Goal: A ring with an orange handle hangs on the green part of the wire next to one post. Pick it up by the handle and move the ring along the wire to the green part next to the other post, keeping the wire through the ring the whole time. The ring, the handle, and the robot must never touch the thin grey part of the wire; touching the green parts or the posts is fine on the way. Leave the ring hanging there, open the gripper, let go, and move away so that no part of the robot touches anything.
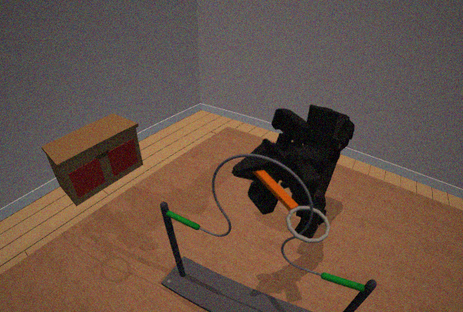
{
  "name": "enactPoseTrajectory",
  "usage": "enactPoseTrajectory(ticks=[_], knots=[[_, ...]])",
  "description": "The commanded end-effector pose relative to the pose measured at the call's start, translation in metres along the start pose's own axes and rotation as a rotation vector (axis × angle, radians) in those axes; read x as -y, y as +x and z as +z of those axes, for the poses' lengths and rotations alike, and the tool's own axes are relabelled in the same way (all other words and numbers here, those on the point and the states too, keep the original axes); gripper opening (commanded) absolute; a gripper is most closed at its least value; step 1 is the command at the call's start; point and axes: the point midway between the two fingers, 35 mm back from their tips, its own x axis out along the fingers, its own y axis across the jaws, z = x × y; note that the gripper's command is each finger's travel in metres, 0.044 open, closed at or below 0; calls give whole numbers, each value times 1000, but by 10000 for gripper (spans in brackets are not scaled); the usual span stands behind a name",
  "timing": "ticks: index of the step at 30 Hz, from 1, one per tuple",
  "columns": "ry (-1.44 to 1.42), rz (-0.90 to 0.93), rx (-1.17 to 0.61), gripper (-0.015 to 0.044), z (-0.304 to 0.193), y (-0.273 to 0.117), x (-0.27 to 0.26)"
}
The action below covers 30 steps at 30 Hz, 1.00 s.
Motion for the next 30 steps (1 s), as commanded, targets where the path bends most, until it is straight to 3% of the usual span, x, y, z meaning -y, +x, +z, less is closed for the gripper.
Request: enactPoseTrajectory(ticks=[1, 30], knots=[[-51, -27, 8, -150, 0, -1, 0], [-304, -188, 39, -150, 2, 0, 10]])
